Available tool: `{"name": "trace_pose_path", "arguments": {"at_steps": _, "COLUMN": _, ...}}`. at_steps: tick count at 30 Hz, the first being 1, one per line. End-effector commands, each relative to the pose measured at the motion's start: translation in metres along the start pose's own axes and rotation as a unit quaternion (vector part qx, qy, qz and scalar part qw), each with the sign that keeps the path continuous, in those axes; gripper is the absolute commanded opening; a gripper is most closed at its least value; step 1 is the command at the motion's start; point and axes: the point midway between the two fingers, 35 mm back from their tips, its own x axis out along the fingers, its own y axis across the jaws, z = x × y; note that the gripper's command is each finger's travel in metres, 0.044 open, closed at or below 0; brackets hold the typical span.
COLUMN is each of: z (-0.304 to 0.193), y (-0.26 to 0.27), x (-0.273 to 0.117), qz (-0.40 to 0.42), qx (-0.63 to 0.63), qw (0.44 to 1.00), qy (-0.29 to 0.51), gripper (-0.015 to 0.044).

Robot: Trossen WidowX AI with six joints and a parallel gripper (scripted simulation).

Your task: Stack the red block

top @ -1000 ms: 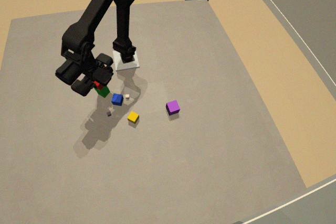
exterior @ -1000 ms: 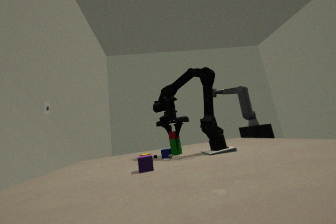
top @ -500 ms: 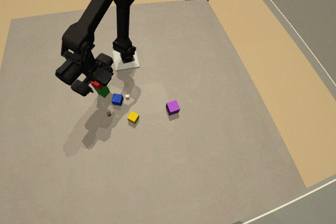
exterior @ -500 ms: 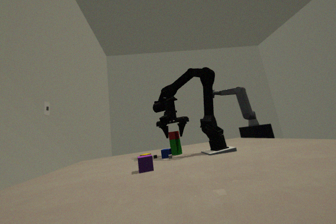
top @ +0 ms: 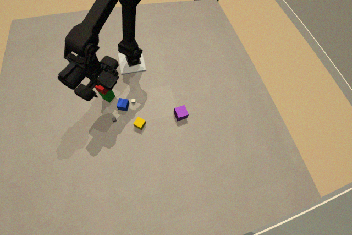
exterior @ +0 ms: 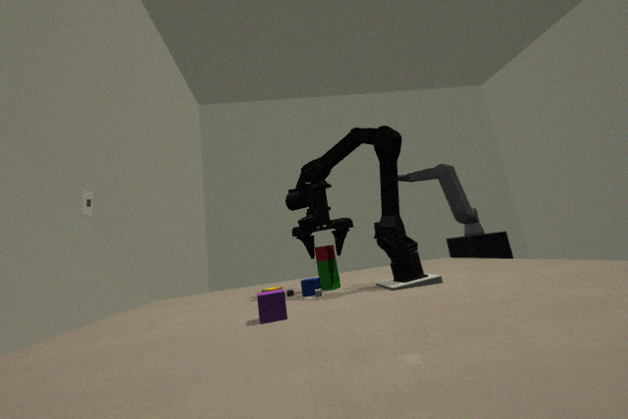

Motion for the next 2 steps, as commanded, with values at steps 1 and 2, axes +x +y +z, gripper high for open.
{"name": "trace_pose_path", "arguments": {"at_steps": 1, "z": 0.0000, "y": 0.0000, "x": 0.0002, "qz": 0.000, "qx": 0.000, "qw": 1.000, "qy": 0.000, "gripper": 0.0440}}
{"name": "trace_pose_path", "arguments": {"at_steps": 2, "z": 0.0000, "y": 0.0000, "x": 0.0002, "qz": 0.000, "qx": 0.000, "qw": 1.000, "qy": 0.000, "gripper": 0.0440}}
